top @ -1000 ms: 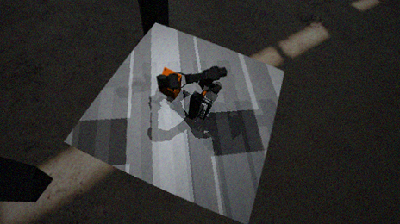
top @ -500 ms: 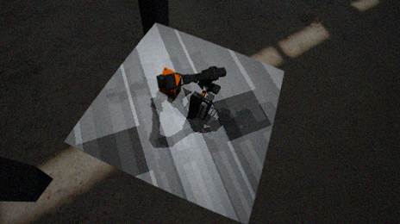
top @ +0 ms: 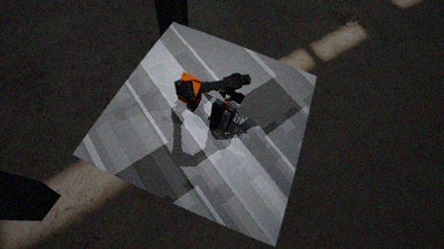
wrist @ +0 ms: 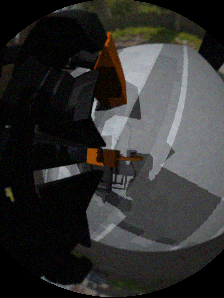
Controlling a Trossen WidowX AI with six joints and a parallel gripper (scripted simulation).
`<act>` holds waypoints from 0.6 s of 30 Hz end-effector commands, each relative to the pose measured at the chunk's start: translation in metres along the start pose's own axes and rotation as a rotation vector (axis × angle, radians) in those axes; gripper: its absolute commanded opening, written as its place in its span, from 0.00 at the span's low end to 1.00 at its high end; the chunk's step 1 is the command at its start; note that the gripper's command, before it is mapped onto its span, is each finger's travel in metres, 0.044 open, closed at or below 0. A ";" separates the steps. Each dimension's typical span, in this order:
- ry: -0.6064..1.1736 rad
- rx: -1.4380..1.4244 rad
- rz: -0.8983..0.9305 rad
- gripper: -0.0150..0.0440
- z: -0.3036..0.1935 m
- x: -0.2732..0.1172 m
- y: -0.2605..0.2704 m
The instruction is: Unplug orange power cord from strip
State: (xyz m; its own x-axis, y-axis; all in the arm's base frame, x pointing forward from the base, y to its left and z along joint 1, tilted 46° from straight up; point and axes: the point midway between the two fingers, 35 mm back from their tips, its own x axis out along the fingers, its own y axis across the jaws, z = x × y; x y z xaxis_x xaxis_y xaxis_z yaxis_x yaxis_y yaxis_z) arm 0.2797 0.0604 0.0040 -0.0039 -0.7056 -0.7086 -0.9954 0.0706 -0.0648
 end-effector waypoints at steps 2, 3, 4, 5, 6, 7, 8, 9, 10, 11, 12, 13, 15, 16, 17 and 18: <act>0.004 -0.006 -0.002 0.53 -0.001 0.007 0.001; 0.004 -0.006 -0.002 0.53 -0.001 0.008 0.001; 0.004 -0.006 -0.002 0.53 -0.001 0.008 0.001; 0.000 0.001 0.001 0.48 -0.001 0.005 0.000; 0.000 0.001 0.001 0.44 -0.001 0.005 0.000; 0.000 0.001 0.001 0.39 -0.001 0.005 0.000; 0.000 0.001 0.001 0.35 -0.001 0.005 0.000; 0.000 0.001 0.001 0.34 -0.001 0.005 0.000; 0.000 0.001 0.001 0.32 -0.001 0.005 0.000; 0.000 0.001 0.001 0.31 -0.001 0.005 0.000; 0.000 0.001 0.001 0.30 -0.001 0.005 0.000; 0.000 0.001 0.001 0.29 -0.001 0.005 0.000; 0.000 0.001 0.001 0.27 -0.001 0.005 0.000; 0.000 0.001 0.001 0.26 -0.001 0.005 0.000; 0.000 0.001 0.001 0.25 -0.001 0.005 0.000; 0.000 0.001 0.001 0.25 -0.001 0.005 0.000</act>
State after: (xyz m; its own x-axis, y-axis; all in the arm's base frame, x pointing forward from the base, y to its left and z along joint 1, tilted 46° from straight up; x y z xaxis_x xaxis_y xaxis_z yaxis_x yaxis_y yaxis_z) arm 0.2810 0.0576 0.0011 0.0052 -0.7059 -0.7083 -0.9952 0.0652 -0.0723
